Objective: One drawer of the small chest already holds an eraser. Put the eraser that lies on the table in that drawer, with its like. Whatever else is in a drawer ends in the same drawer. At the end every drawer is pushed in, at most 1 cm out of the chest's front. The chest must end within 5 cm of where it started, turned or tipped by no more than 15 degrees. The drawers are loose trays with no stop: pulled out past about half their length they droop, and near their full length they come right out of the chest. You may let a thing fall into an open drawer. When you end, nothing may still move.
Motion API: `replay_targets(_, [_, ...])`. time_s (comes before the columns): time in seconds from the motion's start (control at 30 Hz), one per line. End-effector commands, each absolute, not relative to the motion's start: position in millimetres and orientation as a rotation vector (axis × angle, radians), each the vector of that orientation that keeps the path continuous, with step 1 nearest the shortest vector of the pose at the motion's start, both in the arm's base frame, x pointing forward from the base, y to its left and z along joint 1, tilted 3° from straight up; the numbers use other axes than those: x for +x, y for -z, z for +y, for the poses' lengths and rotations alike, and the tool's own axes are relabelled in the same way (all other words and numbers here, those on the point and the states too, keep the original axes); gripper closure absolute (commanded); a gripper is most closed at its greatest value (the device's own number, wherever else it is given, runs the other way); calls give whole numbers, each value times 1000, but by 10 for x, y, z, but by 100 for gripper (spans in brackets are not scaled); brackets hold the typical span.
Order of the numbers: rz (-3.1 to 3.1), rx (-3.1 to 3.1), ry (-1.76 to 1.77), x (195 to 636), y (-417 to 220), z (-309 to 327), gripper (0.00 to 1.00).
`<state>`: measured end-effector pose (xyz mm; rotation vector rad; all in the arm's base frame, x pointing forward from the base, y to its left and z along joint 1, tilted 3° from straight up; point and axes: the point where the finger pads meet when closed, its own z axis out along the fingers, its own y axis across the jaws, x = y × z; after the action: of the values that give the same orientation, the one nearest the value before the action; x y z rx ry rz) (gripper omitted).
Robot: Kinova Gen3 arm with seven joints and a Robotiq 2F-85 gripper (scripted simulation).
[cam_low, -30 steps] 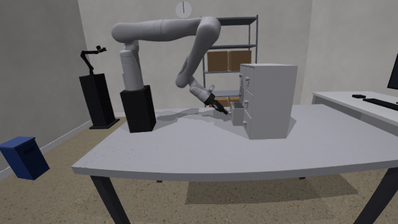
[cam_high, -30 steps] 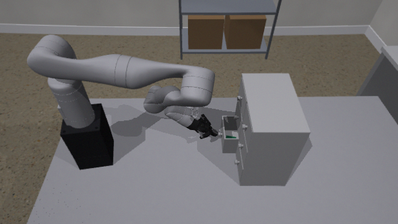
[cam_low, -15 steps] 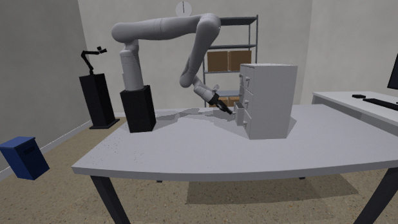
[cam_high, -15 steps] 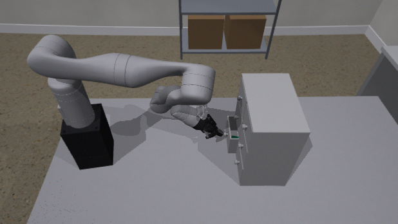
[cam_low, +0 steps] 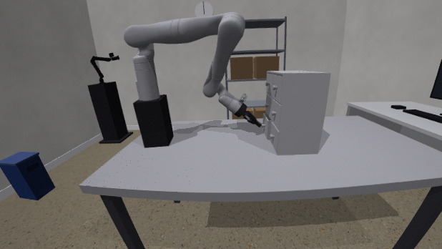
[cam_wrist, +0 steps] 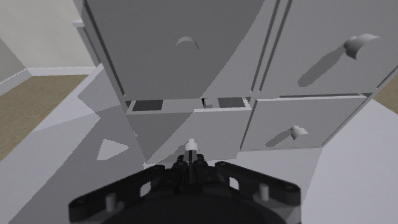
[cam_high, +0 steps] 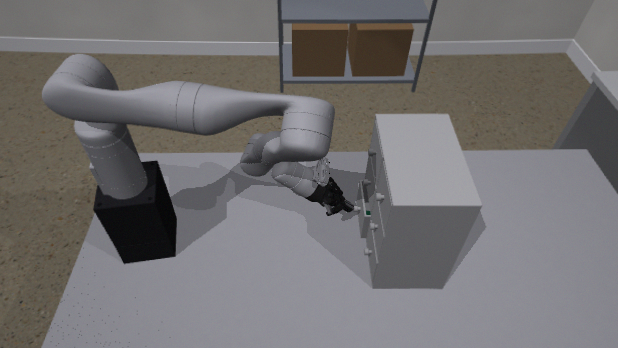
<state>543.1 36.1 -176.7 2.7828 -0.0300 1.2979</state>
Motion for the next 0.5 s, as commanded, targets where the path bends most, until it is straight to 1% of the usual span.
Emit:
replay_targets(0.0, [-32, 2777, -1307, 5485, 1740, 351, 100])
replay_targets(0.47, [-32, 2777, -1307, 5551, 1740, 348, 100])
